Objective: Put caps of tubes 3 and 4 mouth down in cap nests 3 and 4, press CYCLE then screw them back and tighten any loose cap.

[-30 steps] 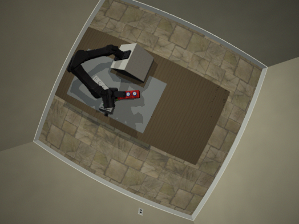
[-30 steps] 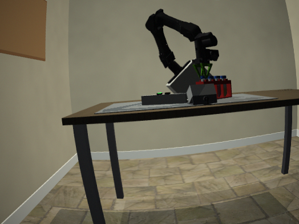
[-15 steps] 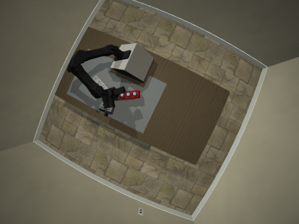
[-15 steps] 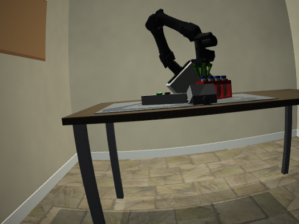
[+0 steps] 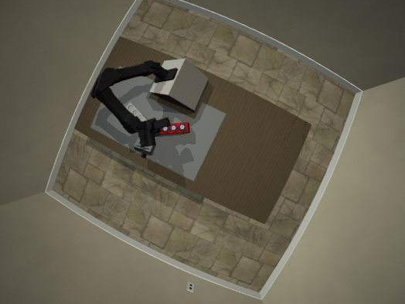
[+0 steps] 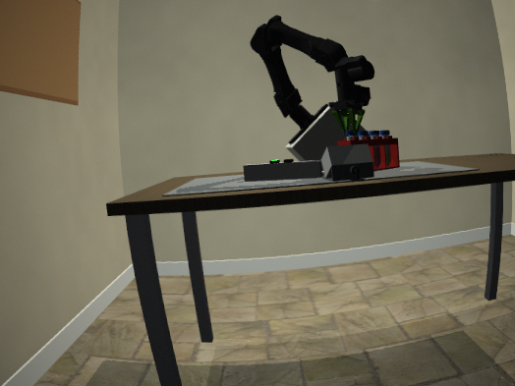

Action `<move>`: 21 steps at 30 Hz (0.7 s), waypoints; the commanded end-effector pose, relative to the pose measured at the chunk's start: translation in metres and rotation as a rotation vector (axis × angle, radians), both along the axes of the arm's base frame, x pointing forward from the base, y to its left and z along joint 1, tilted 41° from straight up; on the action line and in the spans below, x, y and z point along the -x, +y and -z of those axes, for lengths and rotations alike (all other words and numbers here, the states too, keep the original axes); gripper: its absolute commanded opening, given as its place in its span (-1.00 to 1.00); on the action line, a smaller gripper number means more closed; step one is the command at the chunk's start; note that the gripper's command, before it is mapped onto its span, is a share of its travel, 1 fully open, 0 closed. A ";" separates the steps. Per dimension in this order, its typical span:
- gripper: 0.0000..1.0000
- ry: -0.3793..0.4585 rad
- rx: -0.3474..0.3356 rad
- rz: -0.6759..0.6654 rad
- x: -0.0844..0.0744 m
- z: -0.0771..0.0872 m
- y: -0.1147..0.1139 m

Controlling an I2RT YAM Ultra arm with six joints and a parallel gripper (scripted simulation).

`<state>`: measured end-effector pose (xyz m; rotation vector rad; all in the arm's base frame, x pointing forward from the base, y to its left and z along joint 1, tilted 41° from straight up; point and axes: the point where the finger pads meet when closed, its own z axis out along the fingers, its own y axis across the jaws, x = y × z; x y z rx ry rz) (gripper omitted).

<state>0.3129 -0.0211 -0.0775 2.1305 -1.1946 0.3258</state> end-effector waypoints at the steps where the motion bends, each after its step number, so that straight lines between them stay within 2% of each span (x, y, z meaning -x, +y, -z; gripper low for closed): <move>1: -1.00 -0.059 0.003 0.051 -0.002 -0.002 0.003; 15: -1.00 -0.517 0.070 0.576 -0.002 -0.001 0.003; 17: -1.00 -0.517 0.070 0.576 -0.002 -0.001 0.003; 21: -1.00 -0.647 0.089 0.727 -0.002 -0.001 0.003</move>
